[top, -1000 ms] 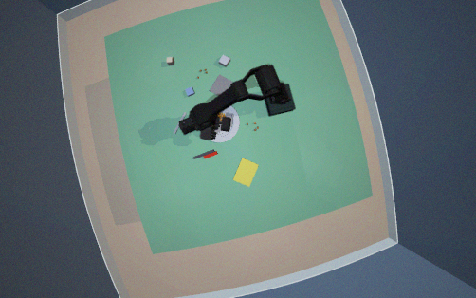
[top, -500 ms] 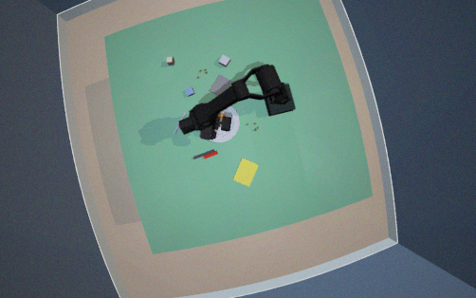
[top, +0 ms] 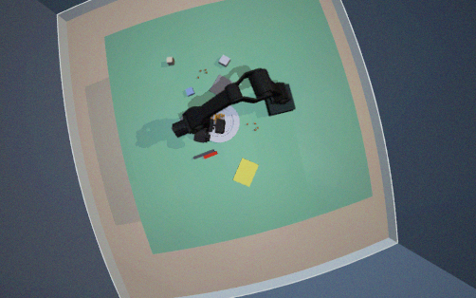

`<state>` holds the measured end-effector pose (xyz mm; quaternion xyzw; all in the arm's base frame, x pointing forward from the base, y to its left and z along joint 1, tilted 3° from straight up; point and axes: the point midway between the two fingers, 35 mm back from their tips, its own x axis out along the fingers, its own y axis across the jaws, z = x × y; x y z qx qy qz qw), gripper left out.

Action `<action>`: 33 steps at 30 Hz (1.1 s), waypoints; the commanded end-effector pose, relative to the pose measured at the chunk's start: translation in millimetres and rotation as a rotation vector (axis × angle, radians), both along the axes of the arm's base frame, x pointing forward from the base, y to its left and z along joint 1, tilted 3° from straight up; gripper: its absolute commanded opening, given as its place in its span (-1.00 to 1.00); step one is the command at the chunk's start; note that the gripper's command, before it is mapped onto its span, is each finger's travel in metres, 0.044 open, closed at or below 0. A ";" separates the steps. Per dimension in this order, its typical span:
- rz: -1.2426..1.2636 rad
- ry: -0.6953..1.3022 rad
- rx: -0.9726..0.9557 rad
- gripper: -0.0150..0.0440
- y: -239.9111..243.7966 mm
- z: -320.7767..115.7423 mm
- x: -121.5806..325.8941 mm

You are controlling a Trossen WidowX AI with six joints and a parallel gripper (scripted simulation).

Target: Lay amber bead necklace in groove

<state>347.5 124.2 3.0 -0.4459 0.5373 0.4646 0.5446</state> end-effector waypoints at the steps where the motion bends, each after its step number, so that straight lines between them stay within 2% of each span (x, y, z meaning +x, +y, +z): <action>1: 0.001 0.007 0.002 -0.49 1.2 -2.2 0.9; 12: 0.001 0.007 0.002 -0.49 1.4 -9.1 0.7; 28: 0.001 0.006 0.002 0.93 1.2 -1.5 1.1; 29: 0.001 0.002 0.002 1.00 1.4 -4.0 1.7; 33: 0.001 0.007 0.002 1.00 1.3 -1.2 1.7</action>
